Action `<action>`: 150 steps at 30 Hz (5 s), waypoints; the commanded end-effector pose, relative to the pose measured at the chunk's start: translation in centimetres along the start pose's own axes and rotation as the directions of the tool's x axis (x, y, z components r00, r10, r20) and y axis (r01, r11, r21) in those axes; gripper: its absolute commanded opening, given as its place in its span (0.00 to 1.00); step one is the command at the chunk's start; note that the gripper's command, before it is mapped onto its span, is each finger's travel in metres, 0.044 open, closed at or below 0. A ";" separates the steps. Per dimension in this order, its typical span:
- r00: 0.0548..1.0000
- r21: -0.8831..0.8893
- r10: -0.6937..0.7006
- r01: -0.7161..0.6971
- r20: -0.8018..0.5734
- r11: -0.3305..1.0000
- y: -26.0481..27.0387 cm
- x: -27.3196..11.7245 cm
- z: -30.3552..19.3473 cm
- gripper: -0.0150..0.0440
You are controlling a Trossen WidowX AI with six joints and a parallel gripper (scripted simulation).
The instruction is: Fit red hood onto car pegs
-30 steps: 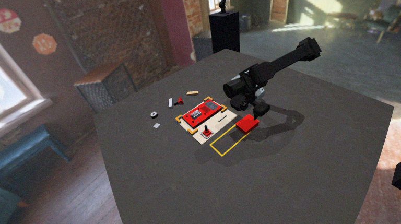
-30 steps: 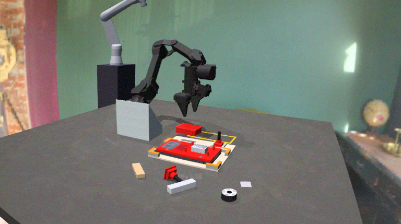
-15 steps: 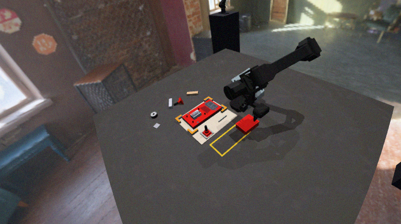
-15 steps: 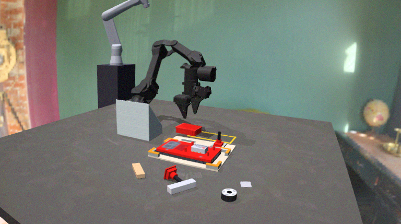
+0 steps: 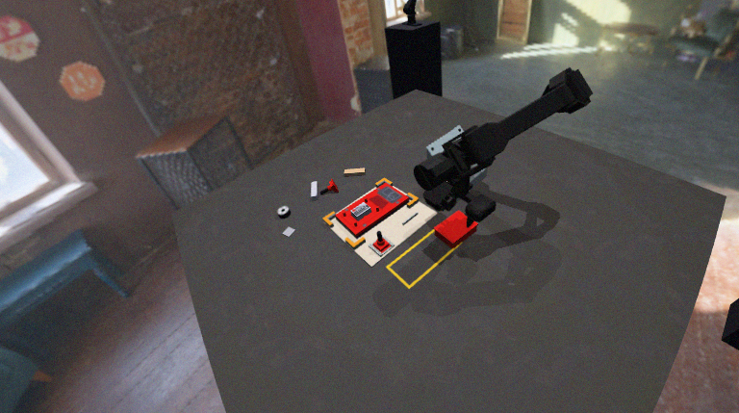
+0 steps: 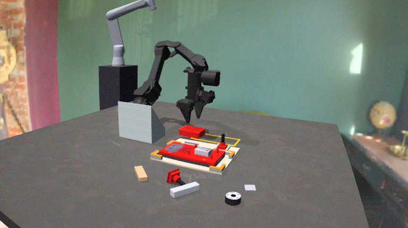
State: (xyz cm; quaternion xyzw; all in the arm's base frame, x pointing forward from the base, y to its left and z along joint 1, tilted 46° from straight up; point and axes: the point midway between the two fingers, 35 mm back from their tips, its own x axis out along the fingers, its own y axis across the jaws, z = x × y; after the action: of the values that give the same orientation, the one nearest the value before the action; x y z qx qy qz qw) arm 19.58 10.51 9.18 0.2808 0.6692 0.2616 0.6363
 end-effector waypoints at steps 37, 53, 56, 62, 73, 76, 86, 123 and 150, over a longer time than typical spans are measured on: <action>1.000 0.008 0.008 -0.008 -0.005 1.000 0.1 3.3 -0.5 1.00; 1.000 0.008 0.009 -0.009 -0.006 1.000 0.2 3.9 -0.5 1.00; 1.000 0.008 0.009 -0.009 -0.006 1.000 0.2 4.1 -0.5 1.00; 1.000 0.008 0.009 -0.009 -0.006 1.000 0.2 4.4 -0.5 1.00; 1.000 0.008 0.009 -0.009 -0.006 1.000 0.2 4.9 -0.5 1.00; 1.000 0.008 0.010 -0.010 -0.006 1.000 0.2 5.1 -0.5 1.00; 1.000 0.008 0.010 -0.010 -0.006 1.000 0.2 5.5 -0.6 1.00; 1.000 0.002 0.010 -0.010 -0.001 1.000 0.3 0.2 -0.3 0.25; 1.000 0.003 0.006 -0.006 0.002 1.000 -0.8 -4.5 1.8 0.25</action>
State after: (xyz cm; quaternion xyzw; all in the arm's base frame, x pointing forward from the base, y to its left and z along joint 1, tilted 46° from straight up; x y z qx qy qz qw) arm 20.42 7.30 11.87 0.2886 0.6701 0.2613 0.6319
